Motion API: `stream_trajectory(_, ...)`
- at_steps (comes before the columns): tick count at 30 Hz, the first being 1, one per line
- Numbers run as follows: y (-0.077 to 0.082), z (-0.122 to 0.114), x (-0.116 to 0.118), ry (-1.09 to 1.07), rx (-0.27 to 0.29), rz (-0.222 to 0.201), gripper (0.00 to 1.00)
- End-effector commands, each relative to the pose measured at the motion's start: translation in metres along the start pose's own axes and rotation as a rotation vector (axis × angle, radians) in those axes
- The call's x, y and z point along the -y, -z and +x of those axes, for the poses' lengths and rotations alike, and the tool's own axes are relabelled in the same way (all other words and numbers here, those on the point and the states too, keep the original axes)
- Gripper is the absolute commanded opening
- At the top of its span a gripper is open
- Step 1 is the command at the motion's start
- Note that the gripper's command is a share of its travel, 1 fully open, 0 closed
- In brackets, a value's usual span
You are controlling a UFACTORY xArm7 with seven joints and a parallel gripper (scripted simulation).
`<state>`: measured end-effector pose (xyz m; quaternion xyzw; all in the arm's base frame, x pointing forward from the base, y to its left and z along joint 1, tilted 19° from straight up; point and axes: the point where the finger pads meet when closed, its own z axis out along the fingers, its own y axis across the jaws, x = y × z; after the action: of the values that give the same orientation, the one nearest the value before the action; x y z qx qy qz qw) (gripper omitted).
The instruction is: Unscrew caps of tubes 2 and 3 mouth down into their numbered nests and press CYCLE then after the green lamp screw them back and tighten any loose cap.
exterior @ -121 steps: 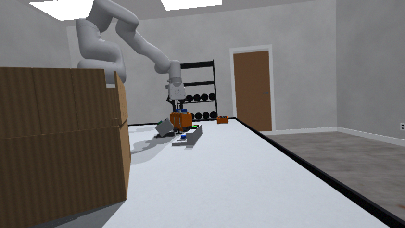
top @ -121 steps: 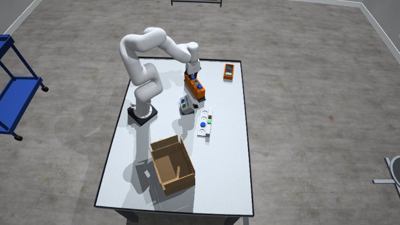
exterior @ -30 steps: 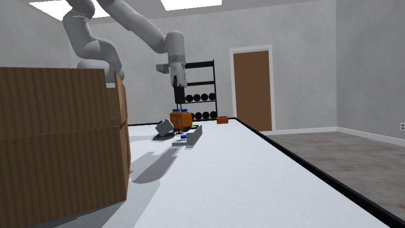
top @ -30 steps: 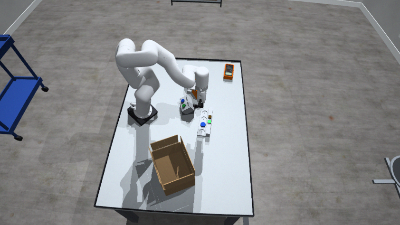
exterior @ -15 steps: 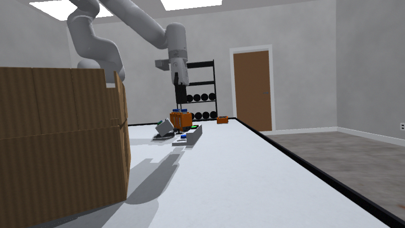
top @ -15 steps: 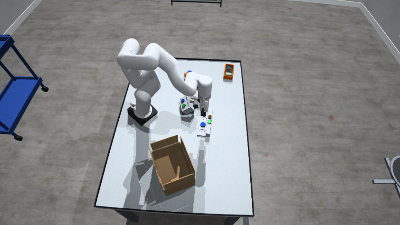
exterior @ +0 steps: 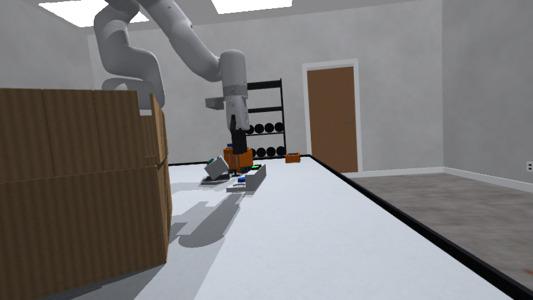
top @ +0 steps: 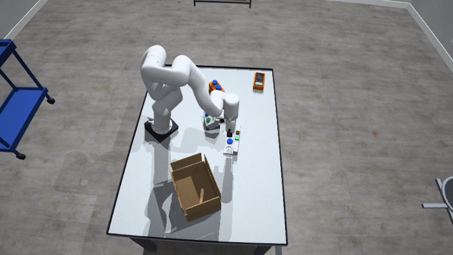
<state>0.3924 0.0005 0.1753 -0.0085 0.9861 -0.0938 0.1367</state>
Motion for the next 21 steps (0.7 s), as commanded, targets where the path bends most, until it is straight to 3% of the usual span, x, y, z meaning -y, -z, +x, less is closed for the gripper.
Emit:
stream_trajectory(1,-0.018,-0.003,0.000,0.000,0.005,0.003,0.46)
stream_trajectory(14,-0.073,-0.004,0.001,0.000,0.005,0.003,0.46)
stream_trajectory(21,-0.073,-0.004,0.001,0.000,0.005,0.003,0.46)
